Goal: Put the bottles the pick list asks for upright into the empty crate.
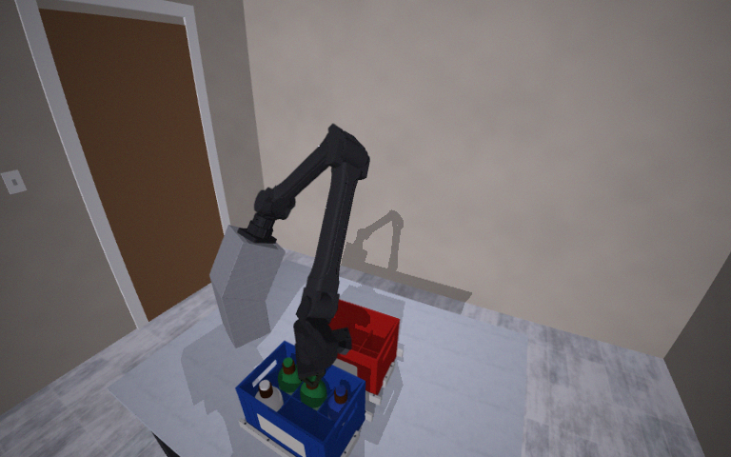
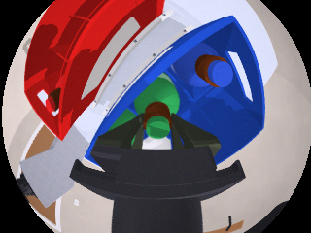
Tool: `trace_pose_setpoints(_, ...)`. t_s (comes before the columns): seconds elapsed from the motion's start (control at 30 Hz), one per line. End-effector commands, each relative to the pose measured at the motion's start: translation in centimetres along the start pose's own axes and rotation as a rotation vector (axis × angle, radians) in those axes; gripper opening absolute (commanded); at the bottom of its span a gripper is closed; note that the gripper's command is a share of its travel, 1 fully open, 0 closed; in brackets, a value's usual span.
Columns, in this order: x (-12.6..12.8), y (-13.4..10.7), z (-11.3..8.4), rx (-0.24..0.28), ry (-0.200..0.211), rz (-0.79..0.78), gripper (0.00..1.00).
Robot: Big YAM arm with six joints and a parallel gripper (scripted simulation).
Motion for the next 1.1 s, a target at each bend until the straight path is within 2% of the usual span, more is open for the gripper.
trace_pose_setpoints(0.0,0.6,0.1,1.5,0.008,0.017,0.0,0.0)
trace_pose_setpoints(0.27,0.7,0.0,1.5,0.009,0.018,0.0,0.0)
trace_pose_setpoints(0.33,1.3,-0.3,1.3,0.019,0.04,0.007,0.0)
trace_pose_setpoints(0.4,0.7,0.7,-0.3,0.007,0.014,-0.021,0.0)
trace_pose_setpoints(0.5,-0.1,-0.2,-1.9,-0.003,-0.006,0.003,0.0)
trace_pose_setpoints(1.07,-0.1,-0.2,-4.3,-0.004,-0.006,0.003,0.0)
Point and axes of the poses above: the point where the finger pads meet when closed, its own z axis out along the fingers, its own x axis across the jaws, y = z × x, the point moved 6 cm from there along -z, back along the fingers, and after that the axes turned 5 degrees about z, right-handed, at the moved point
